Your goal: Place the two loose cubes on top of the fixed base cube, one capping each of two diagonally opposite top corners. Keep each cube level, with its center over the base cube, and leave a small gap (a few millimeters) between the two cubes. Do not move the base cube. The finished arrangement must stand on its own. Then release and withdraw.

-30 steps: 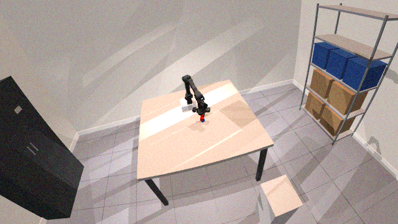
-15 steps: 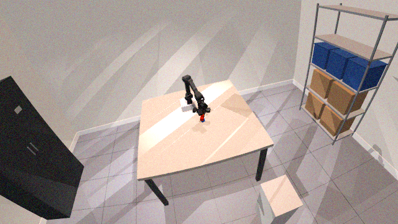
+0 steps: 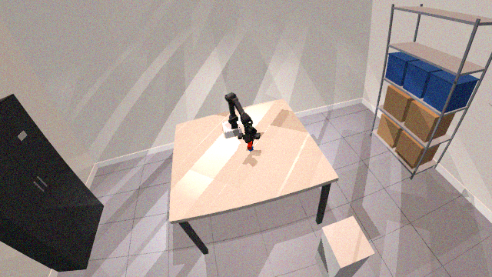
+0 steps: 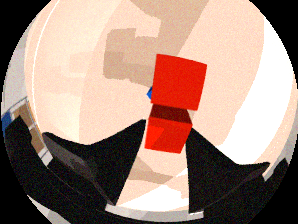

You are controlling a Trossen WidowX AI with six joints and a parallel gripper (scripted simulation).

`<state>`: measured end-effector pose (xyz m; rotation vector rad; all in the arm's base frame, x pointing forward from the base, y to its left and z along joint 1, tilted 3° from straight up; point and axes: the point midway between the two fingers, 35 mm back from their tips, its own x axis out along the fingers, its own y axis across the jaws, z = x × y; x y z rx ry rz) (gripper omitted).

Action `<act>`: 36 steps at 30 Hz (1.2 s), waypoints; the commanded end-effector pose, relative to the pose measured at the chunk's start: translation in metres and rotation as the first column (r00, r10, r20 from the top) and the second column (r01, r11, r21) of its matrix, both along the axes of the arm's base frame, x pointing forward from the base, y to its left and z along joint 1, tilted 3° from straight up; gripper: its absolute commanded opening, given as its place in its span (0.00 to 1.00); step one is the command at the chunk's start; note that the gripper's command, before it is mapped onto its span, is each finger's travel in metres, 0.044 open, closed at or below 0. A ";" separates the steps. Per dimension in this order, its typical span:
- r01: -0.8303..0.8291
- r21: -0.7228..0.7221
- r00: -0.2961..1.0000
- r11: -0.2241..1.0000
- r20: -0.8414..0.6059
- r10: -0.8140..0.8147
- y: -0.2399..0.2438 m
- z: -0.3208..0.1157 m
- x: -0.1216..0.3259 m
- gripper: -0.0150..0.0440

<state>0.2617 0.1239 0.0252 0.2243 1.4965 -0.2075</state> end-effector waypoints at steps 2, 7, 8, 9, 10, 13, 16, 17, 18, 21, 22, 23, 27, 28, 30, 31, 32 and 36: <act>-0.002 -0.003 1.000 1.000 0.002 0.002 0.000 0.001 0.000 0.60; 0.000 0.000 1.000 1.000 0.000 0.000 0.000 0.011 -0.001 0.60; 0.000 0.000 1.000 1.000 0.000 0.000 0.000 0.012 -0.001 0.60; 0.000 0.000 1.000 1.000 0.000 0.000 0.000 0.014 -0.001 0.60; 0.000 0.000 1.000 1.000 0.000 0.000 0.000 0.015 -0.001 0.60; 0.000 0.000 1.000 1.000 0.000 0.000 0.000 0.019 -0.001 0.60; 0.000 0.000 1.000 1.000 0.000 0.000 0.000 0.023 -0.001 0.60; 0.000 0.000 1.000 1.000 0.000 0.000 0.000 0.024 -0.002 0.60; 0.000 0.000 1.000 1.000 0.000 0.000 0.000 0.025 -0.002 0.60; 0.000 0.000 1.000 1.000 0.000 0.000 0.000 0.029 -0.002 0.60; 0.000 0.000 1.000 1.000 0.000 0.000 0.000 0.030 -0.002 0.60; 0.000 0.000 1.000 1.000 0.000 0.000 0.000 0.032 -0.002 0.60; 0.000 0.000 1.000 1.000 0.000 0.000 0.000 0.037 -0.002 0.60; 0.000 0.000 1.000 1.000 0.000 0.000 0.000 0.038 -0.002 0.60; 0.000 0.000 1.000 1.000 0.000 0.000 0.000 0.041 -0.003 0.60; 0.000 0.000 1.000 1.000 0.000 0.000 0.000 0.042 -0.003 0.60; 0.000 0.000 1.000 1.000 0.000 0.000 0.000 0.043 -0.003 0.60; 0.000 0.000 1.000 1.000 0.000 0.000 0.000 0.048 -0.003 0.60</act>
